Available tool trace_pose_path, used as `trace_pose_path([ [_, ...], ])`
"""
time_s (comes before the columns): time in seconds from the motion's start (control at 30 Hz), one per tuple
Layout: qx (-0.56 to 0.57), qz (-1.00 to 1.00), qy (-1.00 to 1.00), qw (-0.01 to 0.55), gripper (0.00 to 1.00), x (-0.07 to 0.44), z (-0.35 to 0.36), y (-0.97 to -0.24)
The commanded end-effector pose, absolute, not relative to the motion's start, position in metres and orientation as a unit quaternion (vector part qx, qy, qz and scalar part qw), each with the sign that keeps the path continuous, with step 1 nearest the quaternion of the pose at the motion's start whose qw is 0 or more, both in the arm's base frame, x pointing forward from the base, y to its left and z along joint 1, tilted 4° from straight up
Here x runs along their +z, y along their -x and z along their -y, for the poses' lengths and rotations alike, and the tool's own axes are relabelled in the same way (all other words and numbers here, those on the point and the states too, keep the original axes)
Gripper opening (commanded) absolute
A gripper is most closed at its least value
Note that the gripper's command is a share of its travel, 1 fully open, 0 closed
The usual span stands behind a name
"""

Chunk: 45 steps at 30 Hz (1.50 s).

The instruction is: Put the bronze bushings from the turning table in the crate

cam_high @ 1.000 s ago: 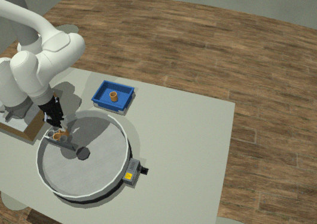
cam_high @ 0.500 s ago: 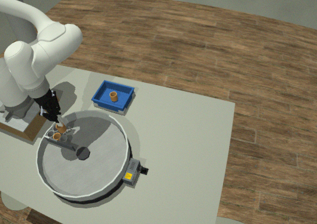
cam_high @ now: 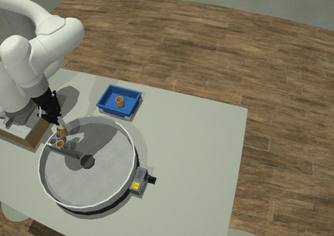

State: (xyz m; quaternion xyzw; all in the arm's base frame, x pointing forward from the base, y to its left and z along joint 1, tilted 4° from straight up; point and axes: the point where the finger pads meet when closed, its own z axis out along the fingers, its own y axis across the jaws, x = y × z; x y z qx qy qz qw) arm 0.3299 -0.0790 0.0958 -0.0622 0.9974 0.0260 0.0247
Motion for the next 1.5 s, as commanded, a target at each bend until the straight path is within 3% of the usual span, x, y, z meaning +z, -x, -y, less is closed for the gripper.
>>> trace_pose_path([
  [0.0, 0.024, -0.998, 0.061, 0.024, 0.0, 0.099, 0.081, -0.329],
  [1.47, 0.024, -0.998, 0.061, 0.024, 0.0, 0.1, 0.055, -0.337],
])
